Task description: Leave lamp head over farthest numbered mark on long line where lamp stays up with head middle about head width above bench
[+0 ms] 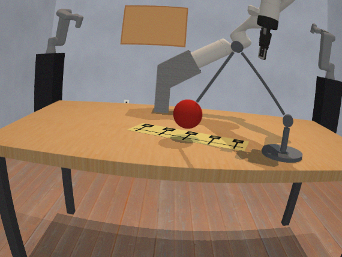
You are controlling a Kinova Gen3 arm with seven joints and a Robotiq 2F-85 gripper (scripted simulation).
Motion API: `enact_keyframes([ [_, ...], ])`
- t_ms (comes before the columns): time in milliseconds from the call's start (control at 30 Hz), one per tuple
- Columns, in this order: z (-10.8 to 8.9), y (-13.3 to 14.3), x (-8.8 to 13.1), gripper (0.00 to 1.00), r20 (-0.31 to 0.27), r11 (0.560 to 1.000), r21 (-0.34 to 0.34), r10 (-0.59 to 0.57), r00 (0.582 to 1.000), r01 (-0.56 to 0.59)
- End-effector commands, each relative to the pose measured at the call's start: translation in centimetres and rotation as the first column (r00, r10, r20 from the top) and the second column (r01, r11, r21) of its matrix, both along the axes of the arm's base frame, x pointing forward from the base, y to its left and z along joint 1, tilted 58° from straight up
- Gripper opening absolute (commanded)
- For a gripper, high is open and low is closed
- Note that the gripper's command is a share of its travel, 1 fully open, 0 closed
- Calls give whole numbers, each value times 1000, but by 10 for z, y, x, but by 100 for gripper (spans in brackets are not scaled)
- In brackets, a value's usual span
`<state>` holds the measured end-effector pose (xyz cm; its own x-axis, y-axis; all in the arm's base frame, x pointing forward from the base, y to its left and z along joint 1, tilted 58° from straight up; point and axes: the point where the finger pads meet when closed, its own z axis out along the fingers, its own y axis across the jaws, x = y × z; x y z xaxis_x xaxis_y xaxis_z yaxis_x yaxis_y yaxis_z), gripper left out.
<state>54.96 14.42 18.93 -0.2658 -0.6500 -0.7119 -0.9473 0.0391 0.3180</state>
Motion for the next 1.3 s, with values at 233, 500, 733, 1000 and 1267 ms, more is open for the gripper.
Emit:
enact_keyframes([
  [233, 6, -15, 1, 100, -6, 1000, -2, -2, 1000, 2],
  [500, 24, -41, 6, 100, -2, 1000, -1, -2, 1000, 2],
  [733, 36, -57, 9, 100, 0, 1000, 1, -1, 1000, 1],
  [1000, 52, -79, 13, 100, 2, 1000, 4, 3, 1000, -4],
  [1267, 62, -92, 15, 100, 4, 1000, 7, 7, 1000, -7],
])
